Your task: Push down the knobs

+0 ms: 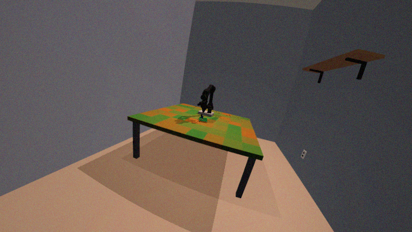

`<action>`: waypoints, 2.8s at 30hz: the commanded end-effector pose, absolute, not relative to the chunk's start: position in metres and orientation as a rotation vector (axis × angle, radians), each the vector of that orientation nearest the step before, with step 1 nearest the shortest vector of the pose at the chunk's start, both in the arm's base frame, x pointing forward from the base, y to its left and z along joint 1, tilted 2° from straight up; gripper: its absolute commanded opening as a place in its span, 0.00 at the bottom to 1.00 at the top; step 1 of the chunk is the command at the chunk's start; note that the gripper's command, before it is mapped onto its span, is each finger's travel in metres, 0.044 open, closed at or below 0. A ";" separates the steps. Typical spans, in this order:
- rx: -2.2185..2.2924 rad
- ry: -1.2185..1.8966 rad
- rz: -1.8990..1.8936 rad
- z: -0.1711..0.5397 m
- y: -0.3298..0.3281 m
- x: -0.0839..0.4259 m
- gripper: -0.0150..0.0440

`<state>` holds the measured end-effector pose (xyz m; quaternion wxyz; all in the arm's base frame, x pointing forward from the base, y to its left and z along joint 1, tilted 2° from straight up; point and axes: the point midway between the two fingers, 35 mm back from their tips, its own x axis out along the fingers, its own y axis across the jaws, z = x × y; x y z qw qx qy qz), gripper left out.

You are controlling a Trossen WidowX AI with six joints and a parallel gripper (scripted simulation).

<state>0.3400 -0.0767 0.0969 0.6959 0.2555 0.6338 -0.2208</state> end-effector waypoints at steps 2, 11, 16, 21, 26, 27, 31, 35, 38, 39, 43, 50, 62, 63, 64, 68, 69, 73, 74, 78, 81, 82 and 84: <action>0.719 1.390 -0.645 0.096 -0.077 0.343 0.25; 0.959 1.311 -0.880 0.099 -0.077 0.349 0.25; 1.090 1.254 -1.011 0.101 -0.077 0.353 0.25; 1.218 1.186 -1.141 0.102 -0.076 0.356 0.25; 1.344 1.108 -1.269 0.104 -0.076 0.359 0.25; 1.369 1.091 -1.295 0.104 -0.076 0.360 0.25; 1.466 1.020 -1.397 0.105 -0.076 0.362 0.25; 1.562 0.940 -1.497 0.106 -0.075 0.365 0.25; 1.632 0.876 -1.571 0.107 -0.075 0.366 0.25; 1.655 0.853 -1.596 0.107 -0.075 0.367 0.25; 1.746 0.758 -1.693 0.109 -0.075 0.369 0.25; 1.897 0.572 -1.857 0.110 -0.074 0.373 0.25; 2.117 0.214 -2.102 0.113 -0.073 0.380 0.25; 2.120 0.208 -2.105 0.113 -0.073 0.380 0.25; 2.120 0.208 -2.105 0.113 -0.073 0.380 0.25; 2.120 0.208 -2.105 0.113 -0.073 0.380 0.25; 2.120 0.208 -2.105 0.113 -0.073 0.380 0.25; 2.120 0.208 -2.105 0.095 -0.073 0.380 0.25; 2.120 0.208 -2.105 0.093 -0.073 0.380 0.25; 2.120 0.208 -2.105 0.093 -0.073 0.380 0.25; 2.120 0.208 -2.105 0.093 -0.073 0.380 0.25; 2.120 0.208 -2.105 0.093 -0.073 0.380 0.25; 2.120 0.208 -2.105 0.092 -0.073 0.380 0.25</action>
